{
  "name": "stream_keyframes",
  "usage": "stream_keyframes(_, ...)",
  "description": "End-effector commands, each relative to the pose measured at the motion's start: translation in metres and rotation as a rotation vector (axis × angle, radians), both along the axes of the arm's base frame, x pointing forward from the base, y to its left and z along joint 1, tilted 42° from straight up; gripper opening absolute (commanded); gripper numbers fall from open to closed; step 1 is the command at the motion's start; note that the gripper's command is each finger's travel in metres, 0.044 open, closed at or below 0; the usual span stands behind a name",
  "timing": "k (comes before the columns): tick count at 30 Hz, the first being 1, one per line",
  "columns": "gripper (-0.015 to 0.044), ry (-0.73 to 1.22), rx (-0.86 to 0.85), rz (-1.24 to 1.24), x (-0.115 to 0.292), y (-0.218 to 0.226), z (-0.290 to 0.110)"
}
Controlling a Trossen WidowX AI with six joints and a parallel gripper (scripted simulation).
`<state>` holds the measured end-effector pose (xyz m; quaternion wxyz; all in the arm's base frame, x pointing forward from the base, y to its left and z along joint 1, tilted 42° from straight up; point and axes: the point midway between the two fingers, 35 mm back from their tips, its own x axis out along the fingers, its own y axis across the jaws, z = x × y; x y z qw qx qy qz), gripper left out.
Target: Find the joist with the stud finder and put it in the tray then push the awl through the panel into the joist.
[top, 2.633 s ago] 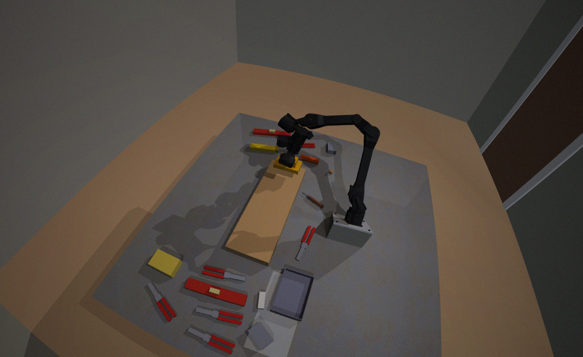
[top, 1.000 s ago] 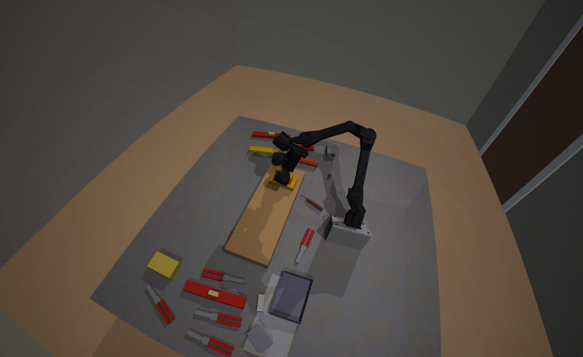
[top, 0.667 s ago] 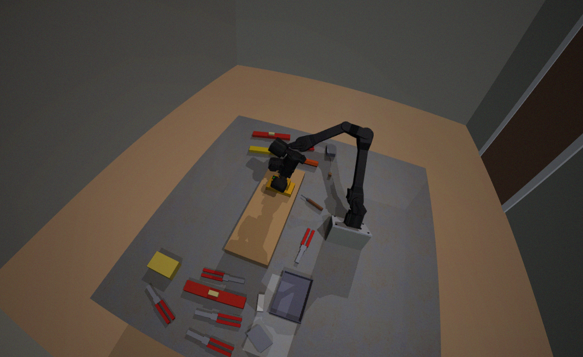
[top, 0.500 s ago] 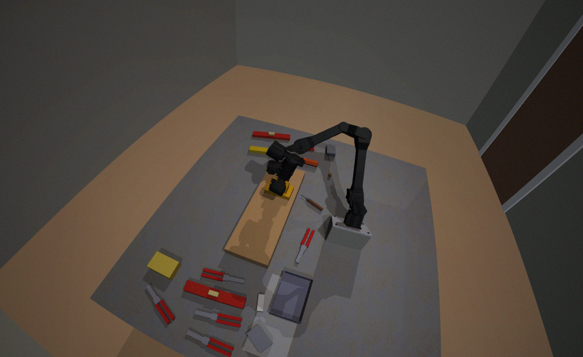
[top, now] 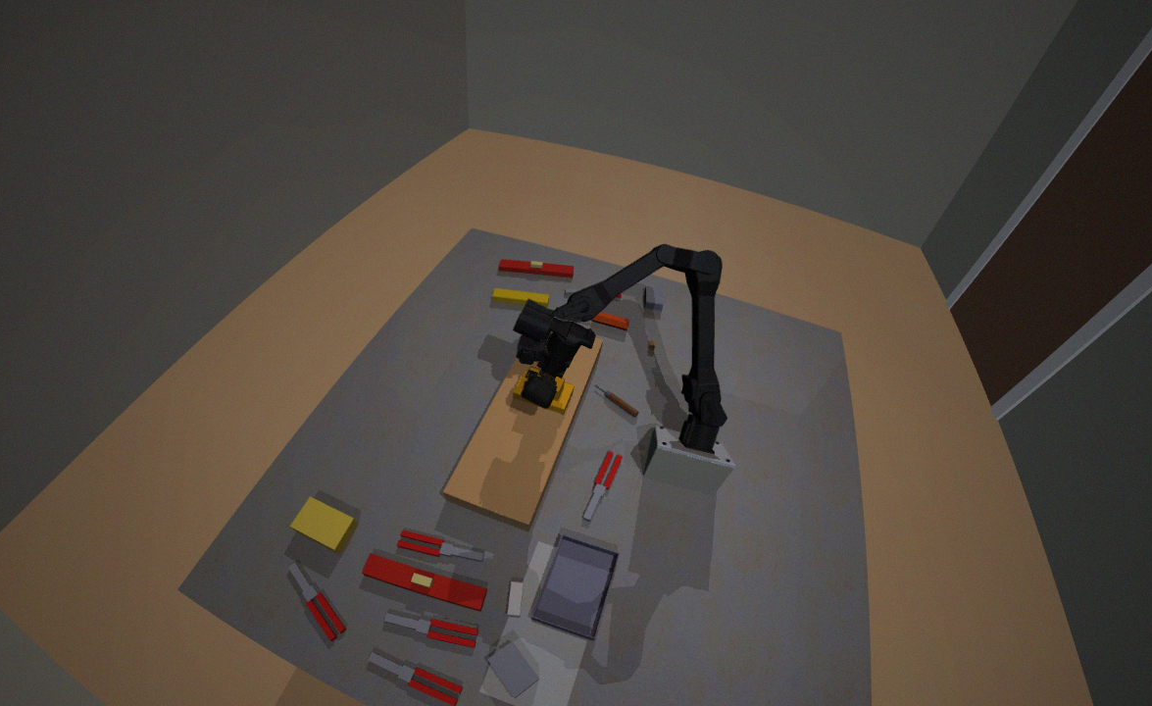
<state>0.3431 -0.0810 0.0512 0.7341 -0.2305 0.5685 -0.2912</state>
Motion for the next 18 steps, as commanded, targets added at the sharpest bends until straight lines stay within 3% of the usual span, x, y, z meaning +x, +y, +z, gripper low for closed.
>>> stream_keyframes(1,0.0000,0.002,0.013,0.003,0.003,0.013,-0.013)
stream_keyframes(18,0.0000,0.001,0.016,0.003,0.013,0.061,-0.056)
